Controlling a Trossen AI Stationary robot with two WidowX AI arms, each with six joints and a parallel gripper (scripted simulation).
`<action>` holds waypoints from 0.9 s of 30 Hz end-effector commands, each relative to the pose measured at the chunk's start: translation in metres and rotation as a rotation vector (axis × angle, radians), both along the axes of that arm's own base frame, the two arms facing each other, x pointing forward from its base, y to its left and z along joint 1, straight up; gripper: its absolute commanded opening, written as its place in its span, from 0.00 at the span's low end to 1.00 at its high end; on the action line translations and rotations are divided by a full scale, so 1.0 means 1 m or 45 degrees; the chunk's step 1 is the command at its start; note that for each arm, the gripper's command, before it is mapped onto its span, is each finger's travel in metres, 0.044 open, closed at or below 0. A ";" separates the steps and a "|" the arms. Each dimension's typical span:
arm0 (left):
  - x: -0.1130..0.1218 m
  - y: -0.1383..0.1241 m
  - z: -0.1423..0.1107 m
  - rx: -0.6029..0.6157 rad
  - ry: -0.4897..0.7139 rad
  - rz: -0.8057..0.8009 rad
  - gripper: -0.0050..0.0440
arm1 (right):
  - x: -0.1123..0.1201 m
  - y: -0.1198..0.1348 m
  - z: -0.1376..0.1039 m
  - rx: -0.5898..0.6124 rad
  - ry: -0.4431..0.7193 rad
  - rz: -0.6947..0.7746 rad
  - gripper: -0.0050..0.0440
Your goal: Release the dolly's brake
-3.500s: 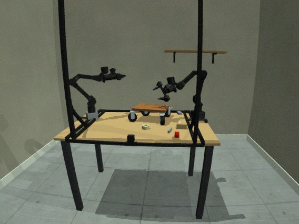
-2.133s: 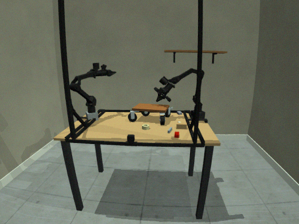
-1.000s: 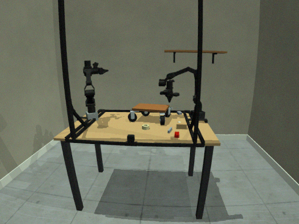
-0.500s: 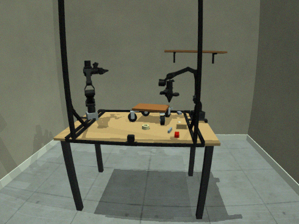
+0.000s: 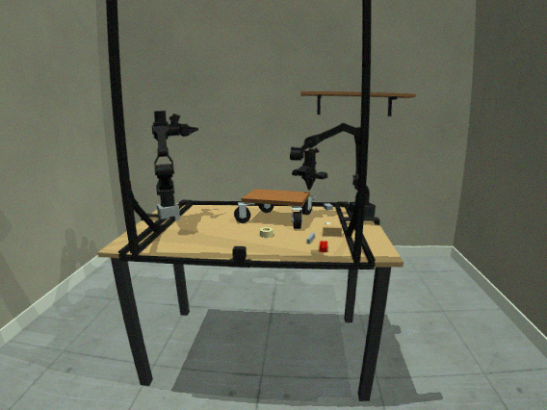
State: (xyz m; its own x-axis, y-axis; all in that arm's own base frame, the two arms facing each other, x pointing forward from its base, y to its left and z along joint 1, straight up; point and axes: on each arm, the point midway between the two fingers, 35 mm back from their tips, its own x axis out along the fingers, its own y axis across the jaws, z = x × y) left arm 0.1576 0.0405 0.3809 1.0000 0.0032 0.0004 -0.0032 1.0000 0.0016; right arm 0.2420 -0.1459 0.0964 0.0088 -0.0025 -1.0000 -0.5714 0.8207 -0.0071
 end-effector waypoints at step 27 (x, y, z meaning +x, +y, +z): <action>0.000 -0.001 0.000 -0.002 0.001 -0.004 1.00 | -0.001 0.001 -0.026 0.003 0.011 0.003 0.10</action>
State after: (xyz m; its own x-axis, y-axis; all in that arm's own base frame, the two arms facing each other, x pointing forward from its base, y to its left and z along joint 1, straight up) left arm 0.1575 0.0407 0.3808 1.0000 0.0042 0.0003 -0.0042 1.0000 0.0008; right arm 0.2427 -0.1457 0.0749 0.0093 -0.0033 -1.0000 -0.5731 0.8194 -0.0080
